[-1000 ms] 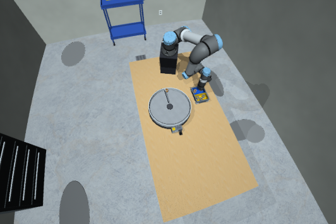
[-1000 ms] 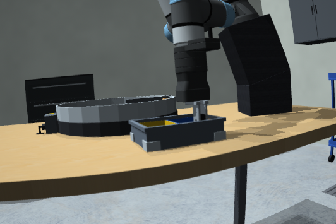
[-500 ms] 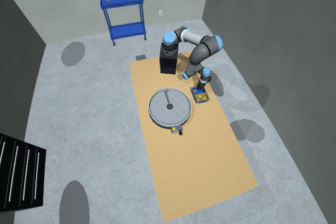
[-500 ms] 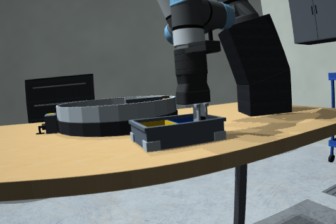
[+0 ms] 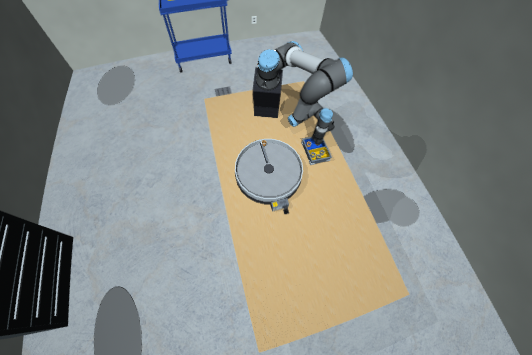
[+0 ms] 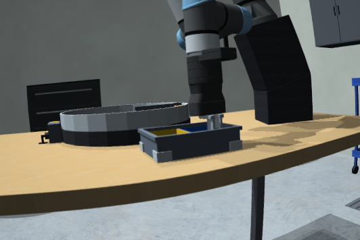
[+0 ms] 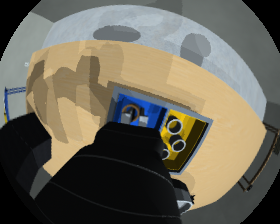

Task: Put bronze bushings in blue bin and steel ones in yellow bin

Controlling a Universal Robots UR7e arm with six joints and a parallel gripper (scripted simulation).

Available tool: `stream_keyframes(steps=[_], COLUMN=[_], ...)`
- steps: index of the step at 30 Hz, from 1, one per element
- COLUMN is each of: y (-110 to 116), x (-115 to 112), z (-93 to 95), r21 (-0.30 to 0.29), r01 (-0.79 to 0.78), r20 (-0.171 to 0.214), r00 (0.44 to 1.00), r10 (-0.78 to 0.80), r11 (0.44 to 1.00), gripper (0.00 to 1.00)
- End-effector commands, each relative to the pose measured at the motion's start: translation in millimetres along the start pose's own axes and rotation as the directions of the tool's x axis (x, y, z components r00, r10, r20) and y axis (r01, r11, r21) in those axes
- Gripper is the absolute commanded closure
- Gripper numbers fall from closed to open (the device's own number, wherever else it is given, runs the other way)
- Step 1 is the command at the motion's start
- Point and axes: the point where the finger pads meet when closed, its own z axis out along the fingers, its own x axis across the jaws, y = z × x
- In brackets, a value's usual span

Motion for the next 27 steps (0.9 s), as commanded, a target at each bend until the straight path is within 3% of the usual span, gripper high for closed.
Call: stream_keyframes(steps=[1,8,9,27], y=[-0.2,-0.2,-0.2,-0.2], x=[0.5,0.5,0.5,0.5], z=[-0.4,-0.2,-0.2,-0.2], r21=[0.0,0.0,0.0,0.0], r01=[0.0,0.0,0.0,0.0], r20=[-0.001,-0.001,-0.001,-0.001], r00=[1.0,1.0,1.0,1.0], r10=[0.0,0.0,0.0,0.0], r11=[1.0,1.0,1.0,1.0], gripper=[1.0,1.0,0.58,0.58])
